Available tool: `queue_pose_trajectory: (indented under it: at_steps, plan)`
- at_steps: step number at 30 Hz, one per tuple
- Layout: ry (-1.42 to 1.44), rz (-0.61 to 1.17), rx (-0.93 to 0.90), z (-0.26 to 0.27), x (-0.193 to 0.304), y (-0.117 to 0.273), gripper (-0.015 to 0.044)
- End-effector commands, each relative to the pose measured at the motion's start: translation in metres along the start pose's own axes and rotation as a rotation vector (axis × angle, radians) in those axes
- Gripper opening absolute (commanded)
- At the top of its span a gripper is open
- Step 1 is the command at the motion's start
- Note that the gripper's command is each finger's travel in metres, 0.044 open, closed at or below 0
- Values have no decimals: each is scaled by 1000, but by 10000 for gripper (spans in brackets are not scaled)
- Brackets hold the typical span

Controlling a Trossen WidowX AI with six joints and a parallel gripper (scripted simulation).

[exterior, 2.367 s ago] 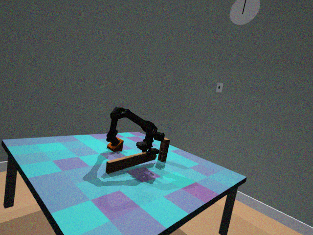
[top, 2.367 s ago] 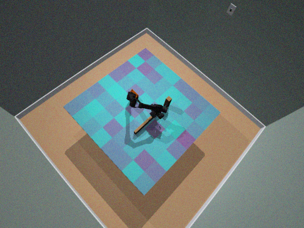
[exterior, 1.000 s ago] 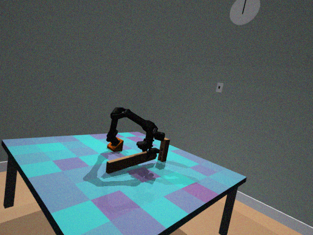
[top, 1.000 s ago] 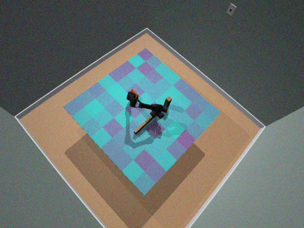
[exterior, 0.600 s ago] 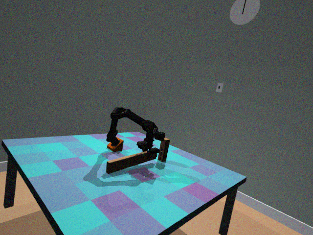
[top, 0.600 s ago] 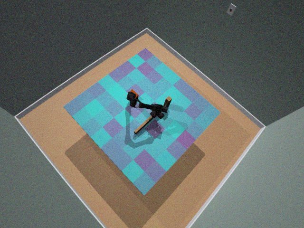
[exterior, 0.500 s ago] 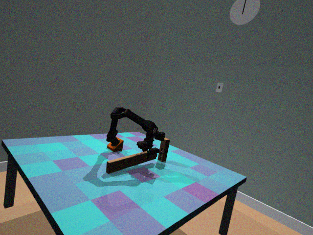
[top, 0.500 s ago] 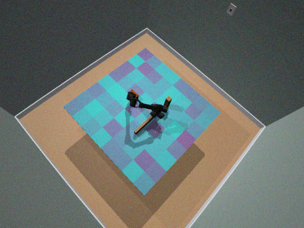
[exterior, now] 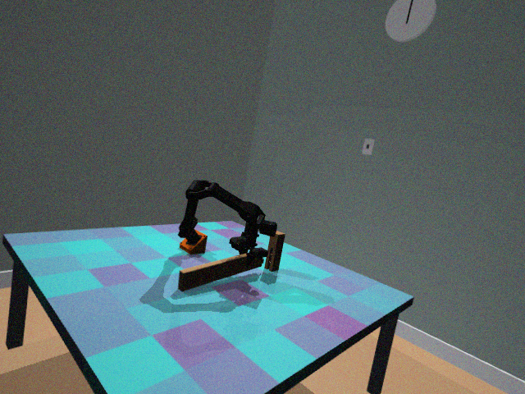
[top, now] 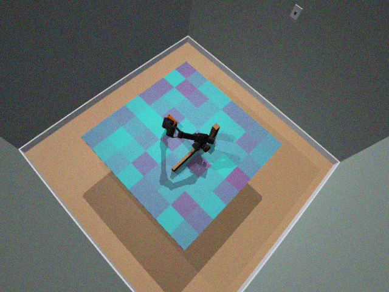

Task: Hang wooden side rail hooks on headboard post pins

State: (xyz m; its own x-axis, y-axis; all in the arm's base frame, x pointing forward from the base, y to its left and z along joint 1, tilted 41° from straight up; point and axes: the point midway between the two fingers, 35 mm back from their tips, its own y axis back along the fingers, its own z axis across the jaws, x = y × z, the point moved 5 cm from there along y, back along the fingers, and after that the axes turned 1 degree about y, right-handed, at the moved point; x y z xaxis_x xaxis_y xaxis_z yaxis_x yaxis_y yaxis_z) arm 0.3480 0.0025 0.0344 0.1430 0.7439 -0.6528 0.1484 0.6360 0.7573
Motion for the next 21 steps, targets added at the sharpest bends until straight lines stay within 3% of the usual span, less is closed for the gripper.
queue_pose_trajectory:
  at_steps: [1,21]
  plan:
    - [1,5,-16,1,3,5,0]
    - [1,5,-16,0,5,5,0]
